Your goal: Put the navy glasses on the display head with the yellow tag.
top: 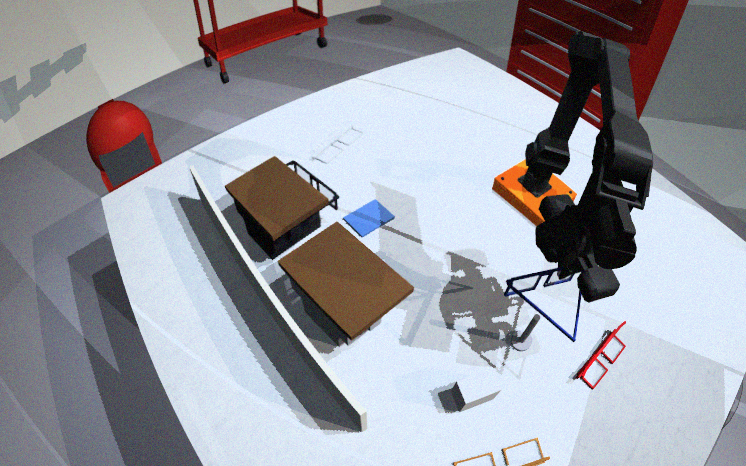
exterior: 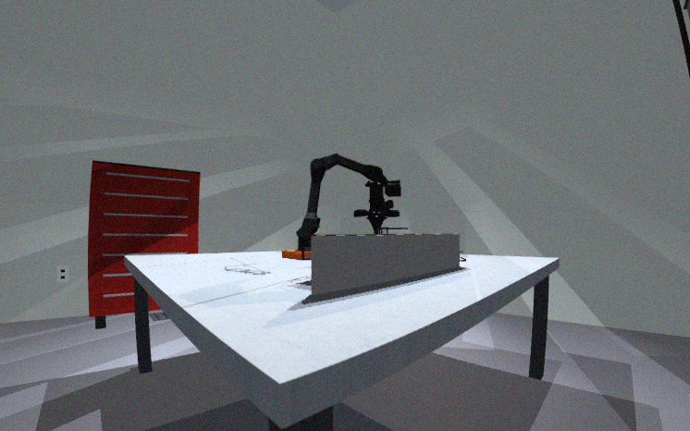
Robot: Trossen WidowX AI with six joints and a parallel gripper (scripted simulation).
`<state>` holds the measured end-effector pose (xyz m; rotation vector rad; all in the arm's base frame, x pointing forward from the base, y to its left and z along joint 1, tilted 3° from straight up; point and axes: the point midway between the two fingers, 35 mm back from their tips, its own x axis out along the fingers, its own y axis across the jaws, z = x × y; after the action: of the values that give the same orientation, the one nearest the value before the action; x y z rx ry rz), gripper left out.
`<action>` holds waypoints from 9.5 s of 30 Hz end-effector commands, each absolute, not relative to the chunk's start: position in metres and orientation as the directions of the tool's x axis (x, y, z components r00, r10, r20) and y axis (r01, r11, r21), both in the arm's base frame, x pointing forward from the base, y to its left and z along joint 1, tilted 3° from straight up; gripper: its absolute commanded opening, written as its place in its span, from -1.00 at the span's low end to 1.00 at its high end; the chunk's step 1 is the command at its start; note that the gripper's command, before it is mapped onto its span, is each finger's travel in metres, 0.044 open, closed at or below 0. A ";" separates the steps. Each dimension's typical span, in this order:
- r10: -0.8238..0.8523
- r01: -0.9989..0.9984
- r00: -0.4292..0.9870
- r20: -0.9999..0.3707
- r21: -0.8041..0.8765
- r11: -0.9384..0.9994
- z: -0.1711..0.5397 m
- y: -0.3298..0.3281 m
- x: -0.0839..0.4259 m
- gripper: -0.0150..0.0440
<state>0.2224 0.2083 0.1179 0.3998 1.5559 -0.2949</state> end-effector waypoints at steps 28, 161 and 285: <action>0.063 0.425 -0.011 -0.998 0.052 0.904 0.074 0.208 0.209 -0.49; 0.063 0.821 -0.008 -0.998 0.029 0.571 0.074 0.213 0.249 -0.49; 0.056 0.727 -0.007 -0.998 0.033 0.686 0.130 0.141 0.255 -0.49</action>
<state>0.2554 0.1568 0.1317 0.7328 1.4856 -0.6429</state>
